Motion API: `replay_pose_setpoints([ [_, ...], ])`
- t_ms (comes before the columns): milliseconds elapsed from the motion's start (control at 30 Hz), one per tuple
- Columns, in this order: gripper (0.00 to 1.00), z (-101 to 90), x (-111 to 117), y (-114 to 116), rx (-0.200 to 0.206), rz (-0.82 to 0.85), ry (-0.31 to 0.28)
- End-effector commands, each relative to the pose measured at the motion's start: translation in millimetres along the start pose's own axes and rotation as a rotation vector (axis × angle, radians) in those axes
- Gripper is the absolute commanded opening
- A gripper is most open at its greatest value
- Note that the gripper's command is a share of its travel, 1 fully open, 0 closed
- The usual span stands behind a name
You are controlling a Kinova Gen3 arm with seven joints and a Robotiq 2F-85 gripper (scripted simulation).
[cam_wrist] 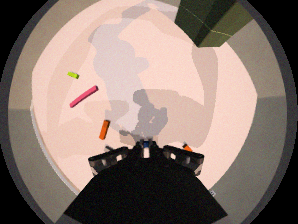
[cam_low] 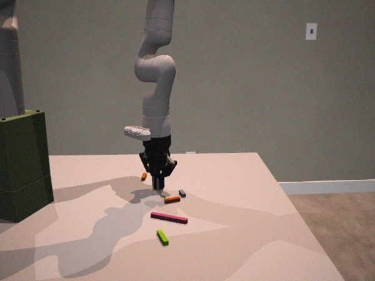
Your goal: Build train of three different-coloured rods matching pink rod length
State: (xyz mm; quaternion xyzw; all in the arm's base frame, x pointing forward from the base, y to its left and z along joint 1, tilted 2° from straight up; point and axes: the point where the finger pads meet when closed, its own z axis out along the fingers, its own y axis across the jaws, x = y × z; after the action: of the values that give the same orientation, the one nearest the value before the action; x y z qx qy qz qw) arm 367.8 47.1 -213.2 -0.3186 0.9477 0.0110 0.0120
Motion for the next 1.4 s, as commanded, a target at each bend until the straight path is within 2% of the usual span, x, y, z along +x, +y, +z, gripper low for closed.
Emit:
replay_pose_setpoints([
  [0, 0.05, -0.4, -0.4, -0.2, 0.001, 0.0, -0.001],
  [967, 0.05, -0.4, -0.4, -0.2, 0.001, 0.0, -0.001],
  [1000, 0.08, -0.4, -0.4, -0.2, 0.001, 0.0, -0.001],
  [1067, 0.08, -0.4, -0.4, -0.2, 0.001, 0.0, -0.001],
  [1100, 0.12, -0.4, -0.4, -0.2, 0.001, 0.0, -0.001],
  [1367, 0.2, -0.4, -0.4, -0.2, 0.001, 0.0, -0.001],
])
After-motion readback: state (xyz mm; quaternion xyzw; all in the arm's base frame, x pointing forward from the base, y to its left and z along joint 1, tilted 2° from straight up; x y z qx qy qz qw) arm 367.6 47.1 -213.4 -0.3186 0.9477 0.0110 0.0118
